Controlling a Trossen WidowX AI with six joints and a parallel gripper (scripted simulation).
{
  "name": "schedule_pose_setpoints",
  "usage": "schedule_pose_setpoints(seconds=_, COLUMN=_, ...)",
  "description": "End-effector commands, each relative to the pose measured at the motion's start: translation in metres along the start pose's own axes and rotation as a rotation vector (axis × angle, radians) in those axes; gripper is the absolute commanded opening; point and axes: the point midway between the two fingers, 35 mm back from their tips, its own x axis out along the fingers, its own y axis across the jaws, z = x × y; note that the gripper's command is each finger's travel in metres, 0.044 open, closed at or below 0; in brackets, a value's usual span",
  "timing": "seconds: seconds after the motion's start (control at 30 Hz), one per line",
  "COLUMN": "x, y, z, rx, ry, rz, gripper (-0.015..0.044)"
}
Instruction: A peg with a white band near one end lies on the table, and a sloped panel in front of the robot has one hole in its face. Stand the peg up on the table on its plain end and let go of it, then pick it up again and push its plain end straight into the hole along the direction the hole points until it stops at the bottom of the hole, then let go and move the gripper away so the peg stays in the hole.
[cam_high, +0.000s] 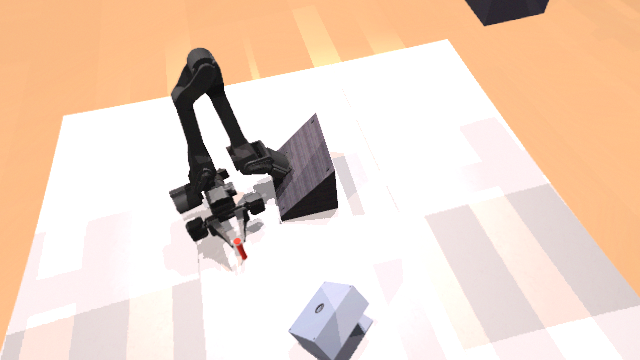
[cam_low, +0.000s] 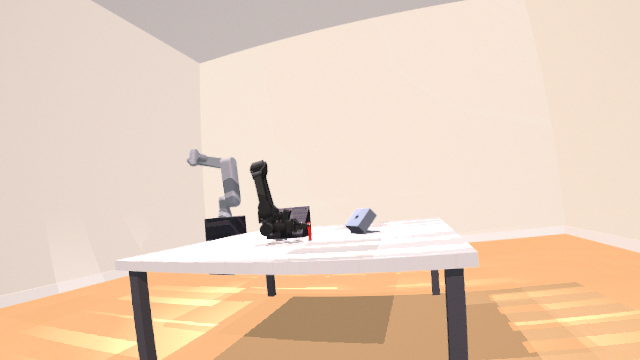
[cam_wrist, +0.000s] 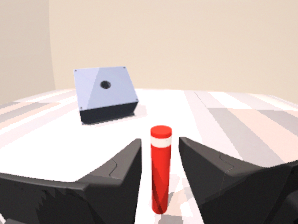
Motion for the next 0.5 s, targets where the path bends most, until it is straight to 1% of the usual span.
schedule_pose_setpoints(seconds=0.0, x=0.0000, y=0.0000, z=0.0001, rx=-0.001, ry=0.000, rz=0.000, gripper=0.0130)
schedule_pose_setpoints(seconds=0.43, x=0.0000, y=0.0000, z=0.0001, rx=-0.001, ry=0.000, rz=0.000, gripper=0.0130)
schedule_pose_setpoints(seconds=0.47, x=0.0000, y=0.0000, z=0.0001, rx=-0.001, ry=0.000, rz=0.000, gripper=0.0156)
